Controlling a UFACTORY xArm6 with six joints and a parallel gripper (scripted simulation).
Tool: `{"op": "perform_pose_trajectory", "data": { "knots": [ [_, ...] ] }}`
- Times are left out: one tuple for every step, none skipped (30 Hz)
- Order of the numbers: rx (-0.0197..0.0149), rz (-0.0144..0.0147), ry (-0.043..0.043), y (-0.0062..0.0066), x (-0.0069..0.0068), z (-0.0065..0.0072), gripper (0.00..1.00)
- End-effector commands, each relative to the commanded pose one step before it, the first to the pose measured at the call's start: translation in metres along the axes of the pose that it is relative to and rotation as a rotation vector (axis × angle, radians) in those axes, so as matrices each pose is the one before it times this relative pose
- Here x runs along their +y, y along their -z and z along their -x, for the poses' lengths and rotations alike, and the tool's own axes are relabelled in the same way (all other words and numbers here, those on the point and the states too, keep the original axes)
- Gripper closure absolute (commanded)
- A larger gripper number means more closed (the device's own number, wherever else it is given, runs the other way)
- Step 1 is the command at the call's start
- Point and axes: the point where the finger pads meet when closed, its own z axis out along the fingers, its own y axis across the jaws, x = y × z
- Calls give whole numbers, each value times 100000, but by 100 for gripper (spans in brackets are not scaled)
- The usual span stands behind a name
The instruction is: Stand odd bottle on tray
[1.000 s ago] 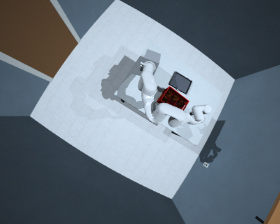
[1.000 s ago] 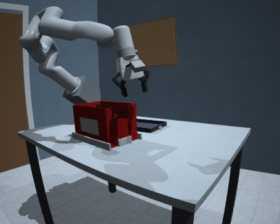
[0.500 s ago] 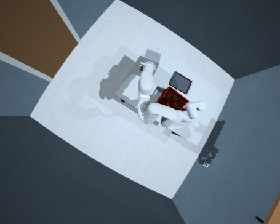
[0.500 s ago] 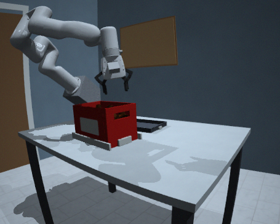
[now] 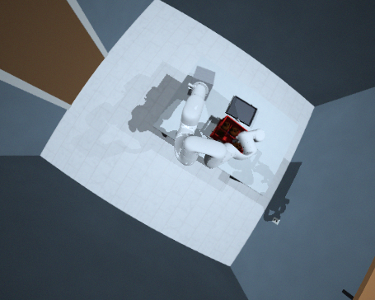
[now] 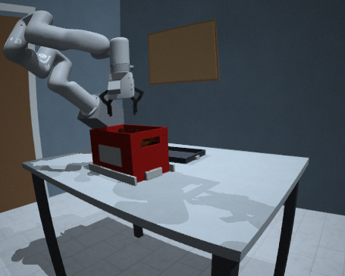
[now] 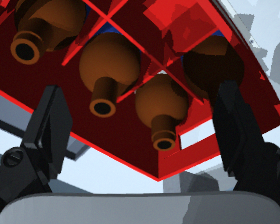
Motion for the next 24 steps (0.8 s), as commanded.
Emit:
{"op": "perform_pose_trajectory", "data": {
  "knots": [
    [-195, 1337, -4665, 245, 2290, 1524, 0],
    [-2, 8, -15, -1, 7, 5, 0],
    [0, 0, 0, 0, 0, 0, 0],
    [0, 0, 0, 0, 0, 0, 0],
    [0, 0, 0, 0, 0, 0, 0],
    [0, 0, 0, 0, 0, 0, 0],
    [0, 0, 0, 0, 0, 0, 0],
    [0, 0, 0, 0, 0, 0, 0],
    [0, 0, 0, 0, 0, 0, 0],
    [0, 0, 0, 0, 0, 0, 100],
    [0, 0, 0, 0, 0, 0, 100],
    [0, 0, 0, 0, 0, 0, 100],
    [0, 0, 0, 0, 0, 0, 100],
    [0, 0, 0, 0, 0, 0, 100],
    [0, 0, 0, 0, 0, 0, 100],
    [0, 0, 0, 0, 0, 0, 100],
    [0, 0, 0, 0, 0, 0, 100],
    [0, 0, 0, 0, 0, 0, 100],
    [0, 0, 0, 0, 0, 0, 100],
    [0, 0, 0, 0, 0, 0, 100],
    [0, 0, 0, 0, 0, 0, 100],
    [0, 0, 0, 0, 0, 0, 100],
    [0, 0, 0, 0, 0, 0, 100],
    [0, 0, 0, 0, 0, 0, 100]
  ]
}}
